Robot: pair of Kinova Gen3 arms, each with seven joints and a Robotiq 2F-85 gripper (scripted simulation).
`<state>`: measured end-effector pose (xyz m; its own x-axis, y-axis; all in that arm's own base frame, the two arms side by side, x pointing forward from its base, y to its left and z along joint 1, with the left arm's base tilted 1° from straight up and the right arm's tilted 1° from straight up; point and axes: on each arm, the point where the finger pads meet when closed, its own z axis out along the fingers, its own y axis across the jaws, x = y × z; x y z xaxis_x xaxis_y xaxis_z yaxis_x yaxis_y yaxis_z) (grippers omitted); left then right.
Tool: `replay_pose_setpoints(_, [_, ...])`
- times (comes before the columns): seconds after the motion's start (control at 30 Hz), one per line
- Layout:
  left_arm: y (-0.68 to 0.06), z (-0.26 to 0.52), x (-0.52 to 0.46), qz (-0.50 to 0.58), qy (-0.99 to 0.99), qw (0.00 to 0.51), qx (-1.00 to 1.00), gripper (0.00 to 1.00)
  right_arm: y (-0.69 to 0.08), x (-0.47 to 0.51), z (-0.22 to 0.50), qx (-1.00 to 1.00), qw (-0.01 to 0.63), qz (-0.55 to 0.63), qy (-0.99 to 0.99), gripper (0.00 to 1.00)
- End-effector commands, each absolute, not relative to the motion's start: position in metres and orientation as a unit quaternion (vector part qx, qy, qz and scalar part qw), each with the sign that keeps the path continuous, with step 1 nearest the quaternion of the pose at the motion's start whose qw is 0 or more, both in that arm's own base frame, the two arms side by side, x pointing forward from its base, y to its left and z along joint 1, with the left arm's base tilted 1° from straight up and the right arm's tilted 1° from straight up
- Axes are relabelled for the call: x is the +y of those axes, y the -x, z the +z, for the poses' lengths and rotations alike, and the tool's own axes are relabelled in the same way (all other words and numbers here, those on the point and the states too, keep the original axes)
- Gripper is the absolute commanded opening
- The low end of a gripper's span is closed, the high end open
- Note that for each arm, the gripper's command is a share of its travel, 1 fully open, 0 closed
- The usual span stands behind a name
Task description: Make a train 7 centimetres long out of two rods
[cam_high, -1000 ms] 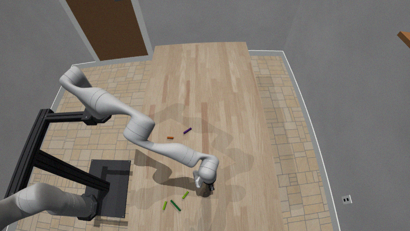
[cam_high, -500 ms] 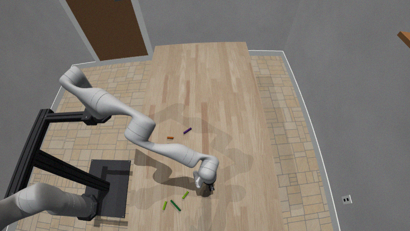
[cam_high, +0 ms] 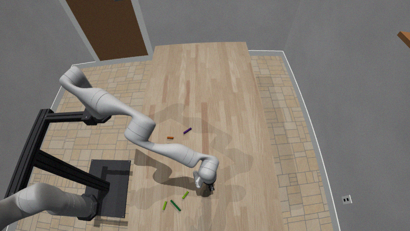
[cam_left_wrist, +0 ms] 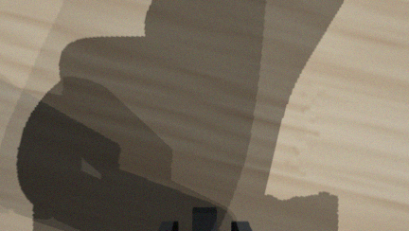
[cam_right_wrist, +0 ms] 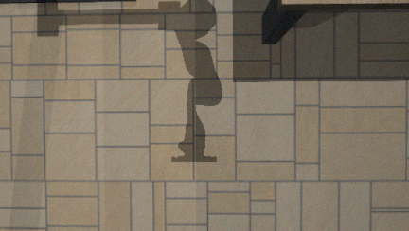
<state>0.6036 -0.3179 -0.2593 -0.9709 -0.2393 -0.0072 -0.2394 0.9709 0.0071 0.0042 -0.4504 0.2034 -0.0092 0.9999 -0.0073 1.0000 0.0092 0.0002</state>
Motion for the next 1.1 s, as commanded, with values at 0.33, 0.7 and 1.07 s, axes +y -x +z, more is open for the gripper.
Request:
replay_pose_setpoints(0.33, [-0.6048,-0.2577,-0.3186,0.003,0.120,0.004,0.993,0.317,-0.0042,-0.4507,0.2040,0.710,0.003,-0.003,-0.704,1.000])
replay_pose_setpoints(0.7, [-0.6048,-0.2577,-0.3186,0.003,0.120,0.004,0.993,0.175,-0.0042,-0.4507,0.2040,0.710,0.003,-0.003,-0.704,1.000])
replay_pose_setpoints(1.07, [-0.6048,-0.2577,-0.3186,0.003,0.120,0.004,0.993,0.175,-0.0042,-0.4507,0.2040,0.710,0.003,-0.003,-0.704,1.000])
